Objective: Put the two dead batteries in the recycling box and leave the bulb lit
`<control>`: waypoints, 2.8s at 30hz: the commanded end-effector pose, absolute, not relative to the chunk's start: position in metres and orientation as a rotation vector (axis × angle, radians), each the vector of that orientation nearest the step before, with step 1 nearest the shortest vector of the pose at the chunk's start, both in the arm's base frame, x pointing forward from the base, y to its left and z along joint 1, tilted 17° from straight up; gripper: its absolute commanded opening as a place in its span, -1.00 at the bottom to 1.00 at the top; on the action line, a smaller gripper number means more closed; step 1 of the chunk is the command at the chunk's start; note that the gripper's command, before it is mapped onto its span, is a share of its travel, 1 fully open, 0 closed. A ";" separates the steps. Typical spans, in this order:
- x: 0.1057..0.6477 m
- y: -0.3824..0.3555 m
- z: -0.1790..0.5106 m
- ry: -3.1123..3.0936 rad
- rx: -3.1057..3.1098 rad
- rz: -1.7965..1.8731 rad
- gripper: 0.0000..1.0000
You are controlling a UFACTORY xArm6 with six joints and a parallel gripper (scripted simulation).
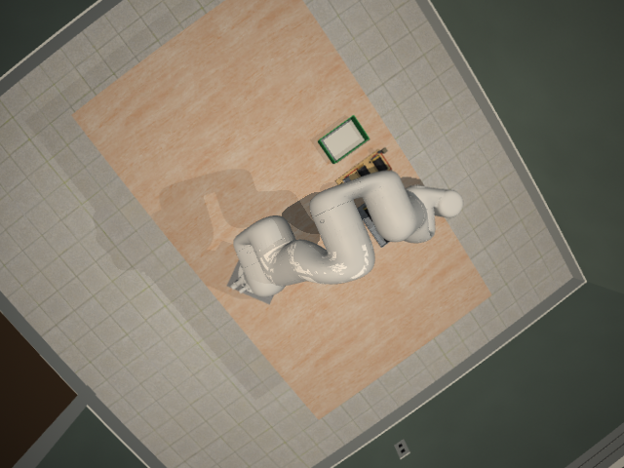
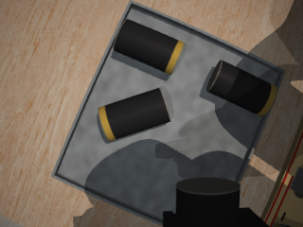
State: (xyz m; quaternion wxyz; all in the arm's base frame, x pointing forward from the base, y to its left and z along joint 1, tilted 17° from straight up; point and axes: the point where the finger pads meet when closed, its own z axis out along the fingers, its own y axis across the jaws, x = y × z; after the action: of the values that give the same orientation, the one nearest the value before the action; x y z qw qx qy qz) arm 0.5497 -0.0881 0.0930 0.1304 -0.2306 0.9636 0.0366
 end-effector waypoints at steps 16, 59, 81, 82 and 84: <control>0.551 -0.089 0.095 2.440 -1.472 -0.001 -0.44; 0.551 -0.089 0.095 1.961 -2.080 -0.114 -0.44; 0.481 -0.012 0.089 1.961 -2.080 -0.114 -0.44; 0.472 -0.002 0.088 1.961 -2.080 -0.114 -0.44; 0.457 0.015 0.087 1.961 -2.080 -0.114 -0.44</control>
State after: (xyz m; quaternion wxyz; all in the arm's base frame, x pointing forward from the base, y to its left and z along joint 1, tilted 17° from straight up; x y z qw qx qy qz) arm 0.4900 -0.0229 0.0843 0.1366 -0.7217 0.6779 -0.0299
